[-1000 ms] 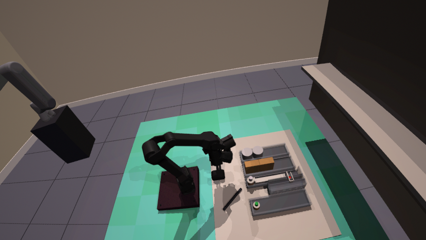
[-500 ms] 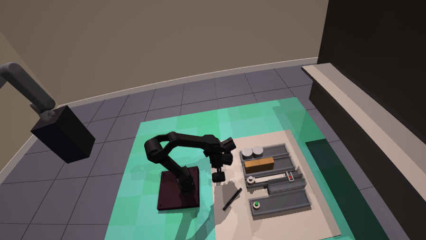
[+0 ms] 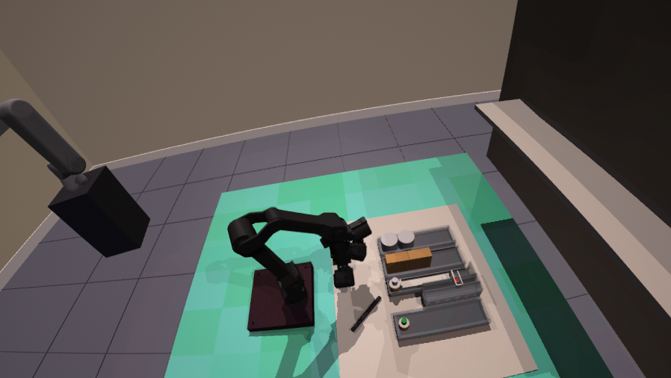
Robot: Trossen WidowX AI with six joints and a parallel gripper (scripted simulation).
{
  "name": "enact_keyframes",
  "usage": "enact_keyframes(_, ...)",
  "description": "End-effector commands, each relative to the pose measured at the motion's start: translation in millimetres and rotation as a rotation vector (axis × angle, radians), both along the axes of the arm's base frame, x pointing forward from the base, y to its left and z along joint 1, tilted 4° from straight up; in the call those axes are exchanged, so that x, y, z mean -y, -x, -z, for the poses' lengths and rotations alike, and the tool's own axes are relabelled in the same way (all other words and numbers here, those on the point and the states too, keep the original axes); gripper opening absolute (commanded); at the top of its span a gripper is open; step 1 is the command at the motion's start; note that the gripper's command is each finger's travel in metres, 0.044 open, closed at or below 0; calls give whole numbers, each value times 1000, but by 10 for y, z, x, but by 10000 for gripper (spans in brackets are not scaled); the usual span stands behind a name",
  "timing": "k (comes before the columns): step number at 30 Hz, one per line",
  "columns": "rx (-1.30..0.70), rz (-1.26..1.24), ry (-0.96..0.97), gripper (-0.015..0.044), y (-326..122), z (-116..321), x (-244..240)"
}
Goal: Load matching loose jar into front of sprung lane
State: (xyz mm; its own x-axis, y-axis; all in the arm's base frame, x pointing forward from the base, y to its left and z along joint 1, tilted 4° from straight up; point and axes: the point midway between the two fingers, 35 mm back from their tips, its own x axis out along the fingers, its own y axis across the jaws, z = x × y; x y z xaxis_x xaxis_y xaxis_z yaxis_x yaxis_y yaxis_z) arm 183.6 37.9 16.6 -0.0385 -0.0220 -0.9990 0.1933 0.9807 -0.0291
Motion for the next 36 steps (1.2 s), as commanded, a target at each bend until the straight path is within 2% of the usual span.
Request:
enact_keyframes(1, -2, -6, -4, 59, 1, -3, -5)
enact_keyframes(3, -2, -6, -4, 6, -15, -67, -11)
enact_keyframes(4, -1, -6, -4, 0, -27, -117, -16)
enact_keyframes(22, -2, -6, -4, 0, -19, -1035, -45)
enact_keyframes(28, -1, -6, -4, 0, -48, -1035, -30)
enact_keyframes(36, 3, -6, -2, 0, -404, -911, 204)
